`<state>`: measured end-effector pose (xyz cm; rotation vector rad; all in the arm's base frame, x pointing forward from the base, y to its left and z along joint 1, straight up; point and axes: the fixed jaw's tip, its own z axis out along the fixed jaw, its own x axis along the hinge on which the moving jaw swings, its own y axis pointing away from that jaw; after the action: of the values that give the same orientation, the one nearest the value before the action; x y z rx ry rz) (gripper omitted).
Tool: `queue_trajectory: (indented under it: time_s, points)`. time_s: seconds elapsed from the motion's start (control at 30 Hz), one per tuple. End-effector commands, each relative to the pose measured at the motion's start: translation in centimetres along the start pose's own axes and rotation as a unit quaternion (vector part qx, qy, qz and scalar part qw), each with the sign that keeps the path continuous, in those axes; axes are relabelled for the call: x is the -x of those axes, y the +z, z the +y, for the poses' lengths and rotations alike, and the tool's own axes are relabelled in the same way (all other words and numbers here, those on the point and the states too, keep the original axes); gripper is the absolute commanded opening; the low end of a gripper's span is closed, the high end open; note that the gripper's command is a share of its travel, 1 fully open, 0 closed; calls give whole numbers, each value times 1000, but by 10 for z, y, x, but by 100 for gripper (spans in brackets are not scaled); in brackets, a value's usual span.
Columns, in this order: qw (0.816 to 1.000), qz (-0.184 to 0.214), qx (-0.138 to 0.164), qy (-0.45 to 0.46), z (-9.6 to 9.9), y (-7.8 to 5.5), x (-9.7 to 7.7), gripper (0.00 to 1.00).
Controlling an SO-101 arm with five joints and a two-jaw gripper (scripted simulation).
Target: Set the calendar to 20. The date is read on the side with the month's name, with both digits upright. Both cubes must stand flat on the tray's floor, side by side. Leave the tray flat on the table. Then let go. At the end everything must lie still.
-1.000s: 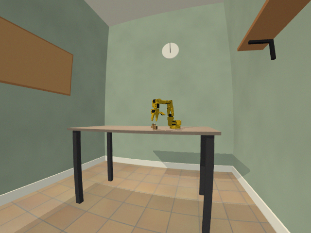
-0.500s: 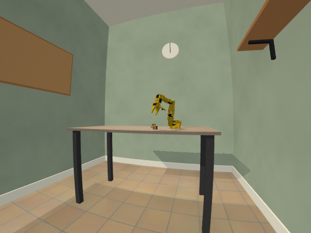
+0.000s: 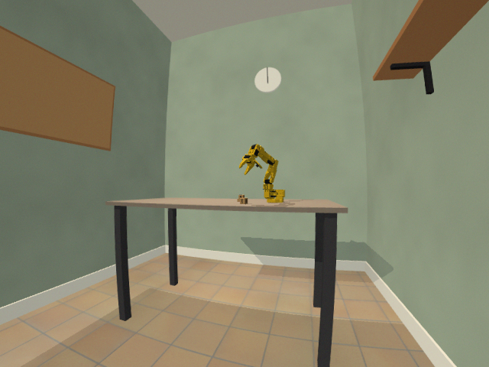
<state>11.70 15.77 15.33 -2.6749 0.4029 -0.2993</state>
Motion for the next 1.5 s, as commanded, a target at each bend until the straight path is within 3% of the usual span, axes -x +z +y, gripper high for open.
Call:
queue_trajectory:
  time_s: [0.0, 0.77, 1.17, 1.3, 1.47]
  points:
    - [1000, 6, -30, 1, -6, -10, 1, 35]
    - [999, 8, -29, -11, 1, 7, 1, 35]
    - [1000, 8, -27, -12, 2, 10, 2, 35]
    - [1000, 1, -9, -12, 4, 16, 2, 35]
    - [999, -17, 46, -12, 12, 34, 5, 35]
